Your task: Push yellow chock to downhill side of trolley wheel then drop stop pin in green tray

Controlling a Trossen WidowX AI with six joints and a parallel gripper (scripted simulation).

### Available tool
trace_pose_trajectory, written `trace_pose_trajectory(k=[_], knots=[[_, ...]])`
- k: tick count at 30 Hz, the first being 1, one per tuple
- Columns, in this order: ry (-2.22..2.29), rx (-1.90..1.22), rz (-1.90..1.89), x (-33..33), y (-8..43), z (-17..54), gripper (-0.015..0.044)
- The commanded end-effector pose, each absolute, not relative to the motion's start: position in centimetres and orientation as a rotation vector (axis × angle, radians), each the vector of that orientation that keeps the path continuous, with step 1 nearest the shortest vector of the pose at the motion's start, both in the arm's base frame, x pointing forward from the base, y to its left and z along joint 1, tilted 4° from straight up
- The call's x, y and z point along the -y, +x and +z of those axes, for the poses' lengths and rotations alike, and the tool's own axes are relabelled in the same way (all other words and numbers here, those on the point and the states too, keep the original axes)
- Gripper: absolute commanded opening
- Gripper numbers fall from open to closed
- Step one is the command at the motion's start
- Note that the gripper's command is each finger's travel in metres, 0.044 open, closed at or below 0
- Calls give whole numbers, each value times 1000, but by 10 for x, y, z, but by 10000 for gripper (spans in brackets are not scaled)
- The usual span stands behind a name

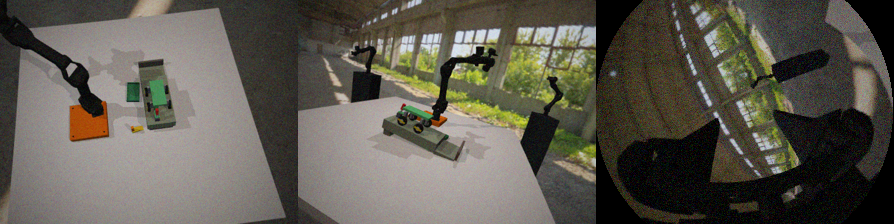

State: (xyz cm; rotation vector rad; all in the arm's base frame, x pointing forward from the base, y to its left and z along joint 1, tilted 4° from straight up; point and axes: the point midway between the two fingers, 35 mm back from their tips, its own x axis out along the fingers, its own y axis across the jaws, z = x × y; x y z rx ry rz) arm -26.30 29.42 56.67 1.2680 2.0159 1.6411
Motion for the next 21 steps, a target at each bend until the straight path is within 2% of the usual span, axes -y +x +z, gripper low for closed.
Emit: trace_pose_trajectory(k=[1,8,21], knots=[[1268,-2011,1639,-295,-262,566,374],[1274,-1816,1547,-340,-218,541,190],[1249,-1476,1308,-403,-104,488,190]])
